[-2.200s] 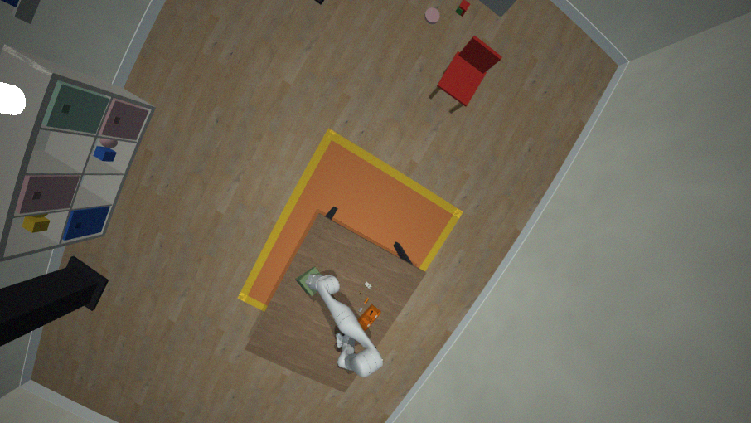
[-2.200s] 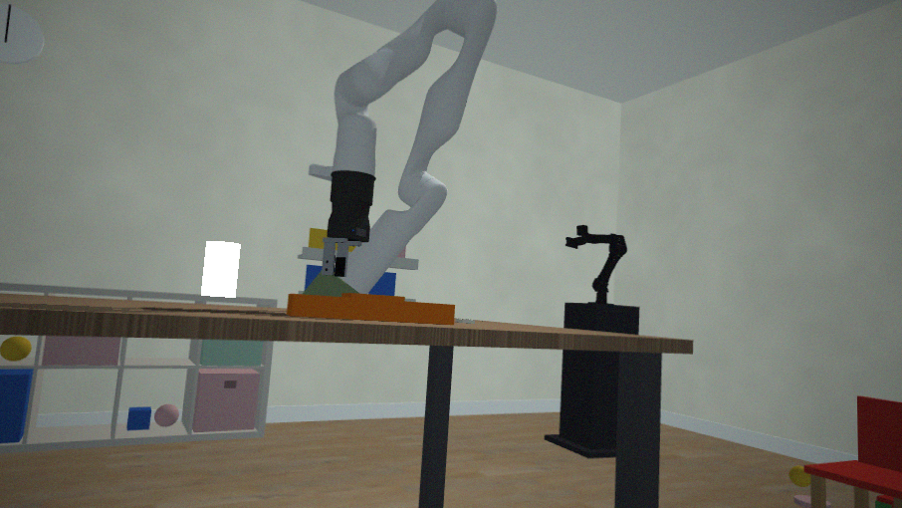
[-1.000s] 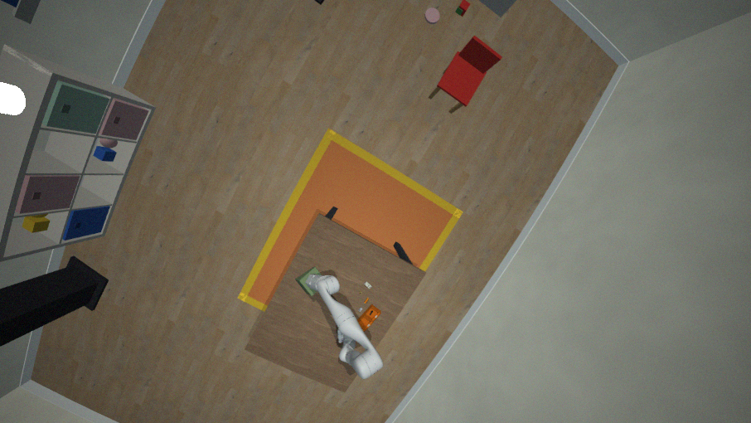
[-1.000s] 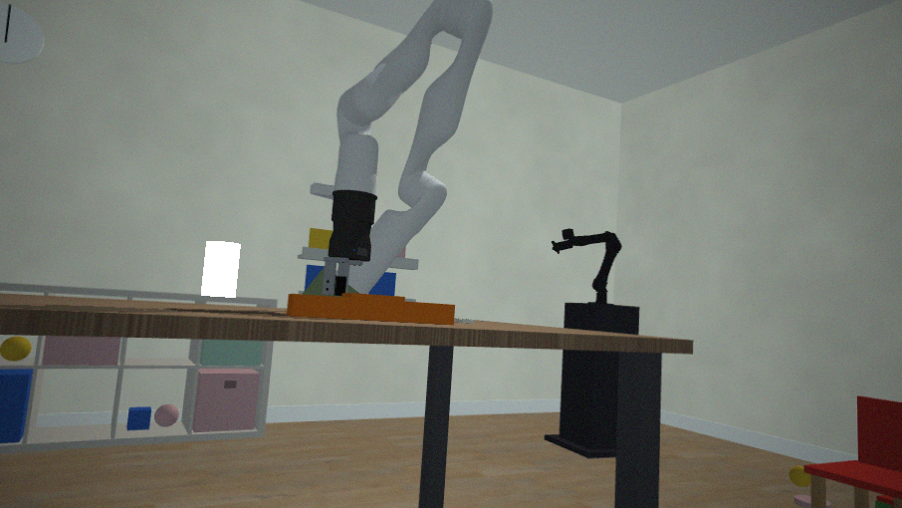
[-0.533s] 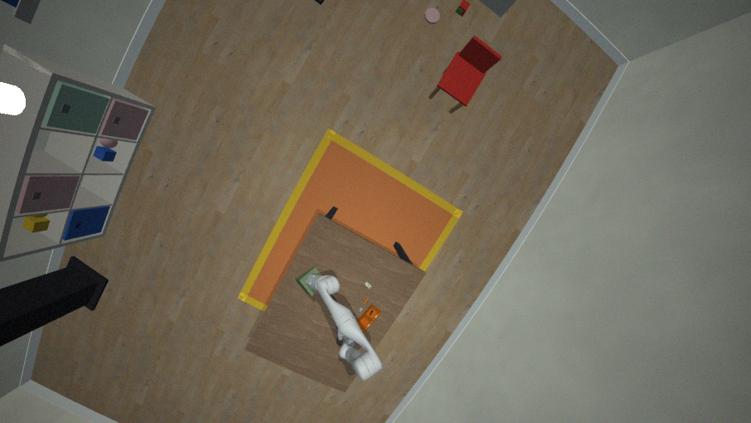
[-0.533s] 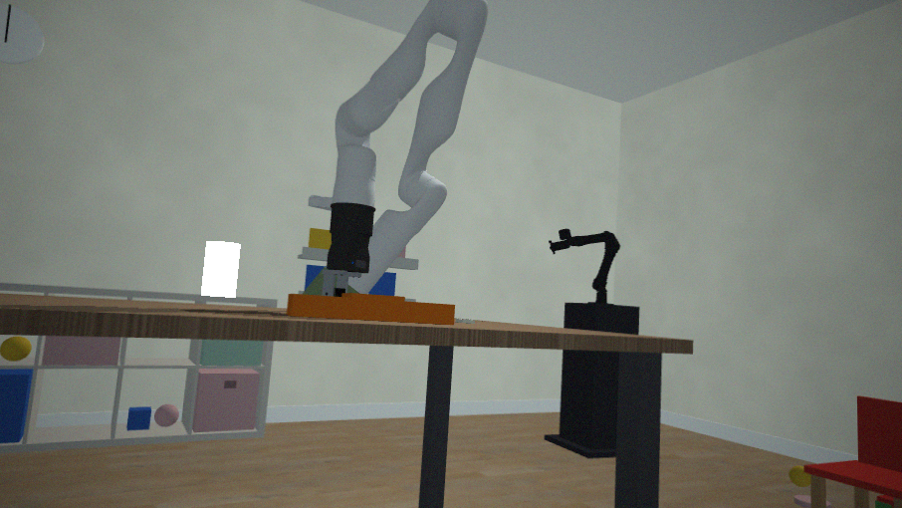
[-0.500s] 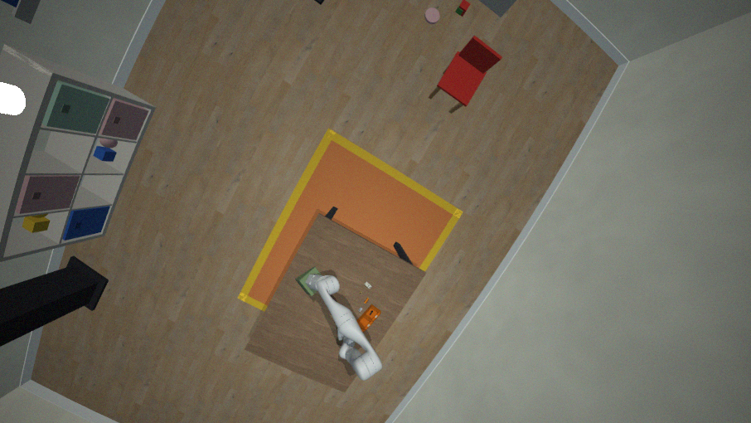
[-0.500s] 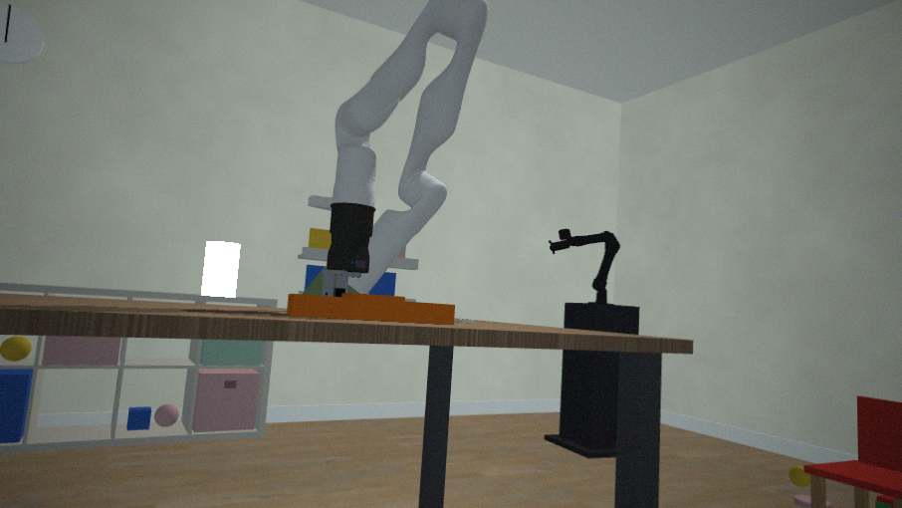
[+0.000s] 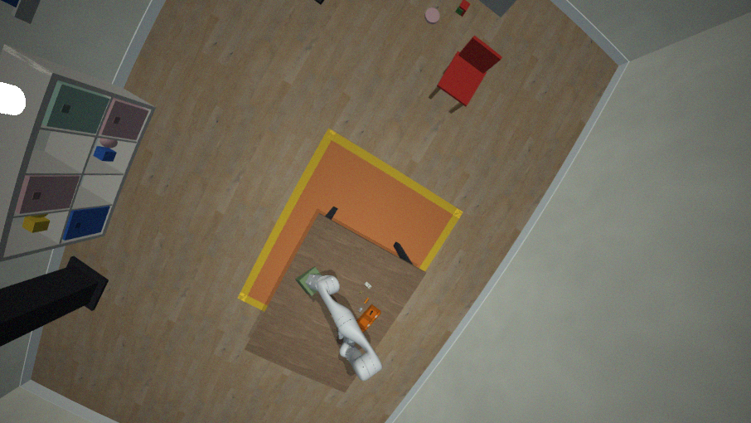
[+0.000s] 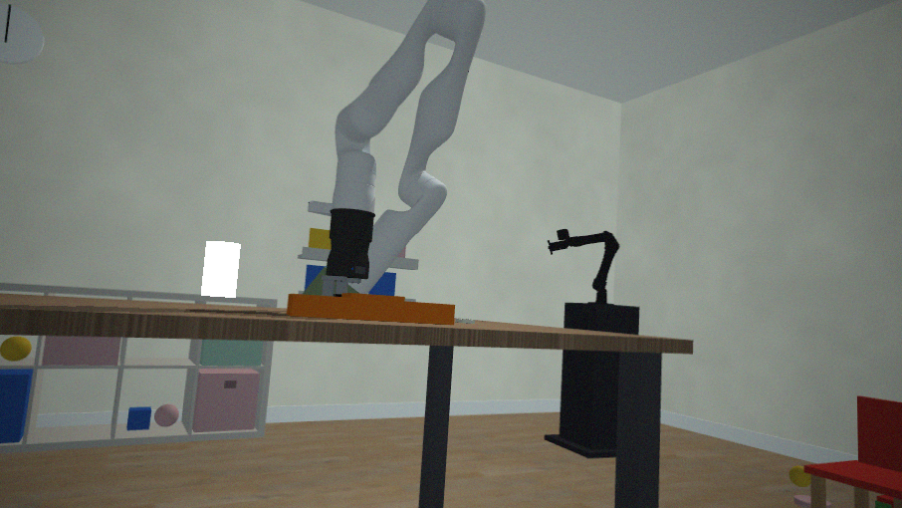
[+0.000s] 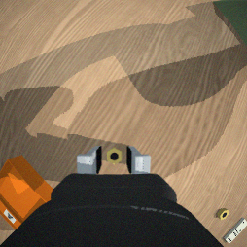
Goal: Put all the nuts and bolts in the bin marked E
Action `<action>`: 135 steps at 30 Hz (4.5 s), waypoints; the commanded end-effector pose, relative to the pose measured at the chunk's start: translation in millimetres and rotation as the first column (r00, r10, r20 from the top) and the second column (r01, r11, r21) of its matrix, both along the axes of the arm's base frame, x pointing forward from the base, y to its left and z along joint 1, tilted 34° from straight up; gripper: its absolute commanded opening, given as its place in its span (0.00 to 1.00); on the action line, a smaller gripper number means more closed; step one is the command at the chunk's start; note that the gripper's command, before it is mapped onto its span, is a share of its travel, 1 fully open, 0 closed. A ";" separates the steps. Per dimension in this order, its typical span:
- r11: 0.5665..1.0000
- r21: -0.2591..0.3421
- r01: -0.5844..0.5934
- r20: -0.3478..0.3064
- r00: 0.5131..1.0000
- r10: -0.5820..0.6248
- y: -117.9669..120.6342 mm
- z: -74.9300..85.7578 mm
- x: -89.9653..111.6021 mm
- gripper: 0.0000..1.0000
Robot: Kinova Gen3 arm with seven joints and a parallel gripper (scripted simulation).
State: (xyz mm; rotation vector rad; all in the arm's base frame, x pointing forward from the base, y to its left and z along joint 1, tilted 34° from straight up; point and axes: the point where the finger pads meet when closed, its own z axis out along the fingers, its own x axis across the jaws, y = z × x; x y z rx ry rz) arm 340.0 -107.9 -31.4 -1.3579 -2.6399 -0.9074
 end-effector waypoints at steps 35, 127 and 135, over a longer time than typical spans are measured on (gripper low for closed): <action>1.000 0.002 0.001 -0.003 1.000 -0.001 0.3 -1.3 -0.3 0.34; 0.761 -0.300 -0.574 0.319 0.692 0.648 52.7 133.1 111.6 0.34; 0.761 -0.300 -0.574 0.319 0.692 0.648 53.1 133.4 111.6 0.34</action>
